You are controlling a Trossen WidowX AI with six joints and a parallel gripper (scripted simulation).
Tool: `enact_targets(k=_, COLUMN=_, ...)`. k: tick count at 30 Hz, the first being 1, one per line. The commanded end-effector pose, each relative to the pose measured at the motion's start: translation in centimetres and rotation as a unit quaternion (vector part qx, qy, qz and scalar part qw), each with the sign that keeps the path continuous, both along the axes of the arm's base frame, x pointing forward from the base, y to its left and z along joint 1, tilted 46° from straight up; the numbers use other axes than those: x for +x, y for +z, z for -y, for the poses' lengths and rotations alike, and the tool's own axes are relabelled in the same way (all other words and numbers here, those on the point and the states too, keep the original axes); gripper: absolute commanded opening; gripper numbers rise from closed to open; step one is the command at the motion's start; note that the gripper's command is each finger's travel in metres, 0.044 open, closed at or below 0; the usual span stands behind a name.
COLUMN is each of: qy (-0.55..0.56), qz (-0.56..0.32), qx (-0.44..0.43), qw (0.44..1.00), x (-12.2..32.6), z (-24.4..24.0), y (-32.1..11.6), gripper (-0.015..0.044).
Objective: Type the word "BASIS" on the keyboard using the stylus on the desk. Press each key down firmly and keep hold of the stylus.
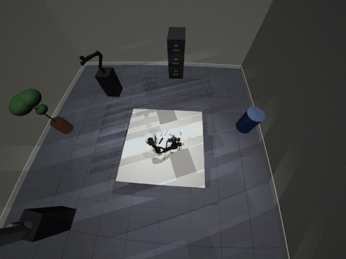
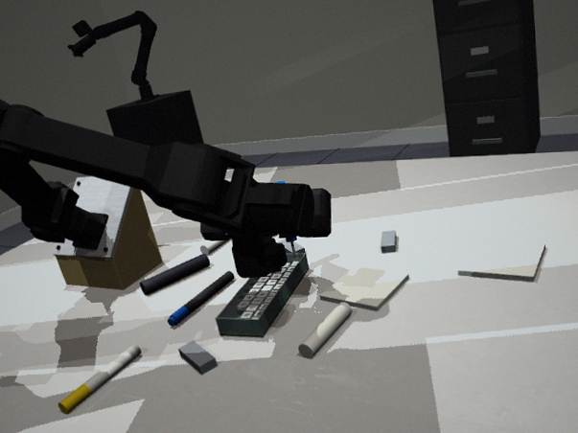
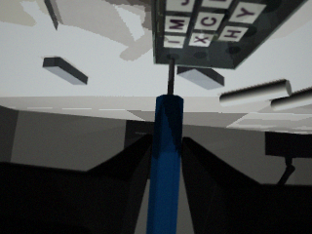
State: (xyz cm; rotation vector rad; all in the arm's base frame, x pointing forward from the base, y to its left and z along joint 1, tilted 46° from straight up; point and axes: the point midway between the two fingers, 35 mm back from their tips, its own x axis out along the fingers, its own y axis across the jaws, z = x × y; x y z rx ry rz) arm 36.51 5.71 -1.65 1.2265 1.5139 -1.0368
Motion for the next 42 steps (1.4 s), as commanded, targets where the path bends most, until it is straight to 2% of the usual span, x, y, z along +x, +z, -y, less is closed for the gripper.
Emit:
enact_targets(k=1, qy=0.002, qz=0.000, qx=0.001, qw=1.000, x=-0.03, z=0.21, y=-0.22, gripper=0.0081)
enact_targets(k=42, qy=0.002, qz=0.000, qx=0.000, qw=1.000, x=0.05, z=1.08, y=-1.05, gripper=0.0081)
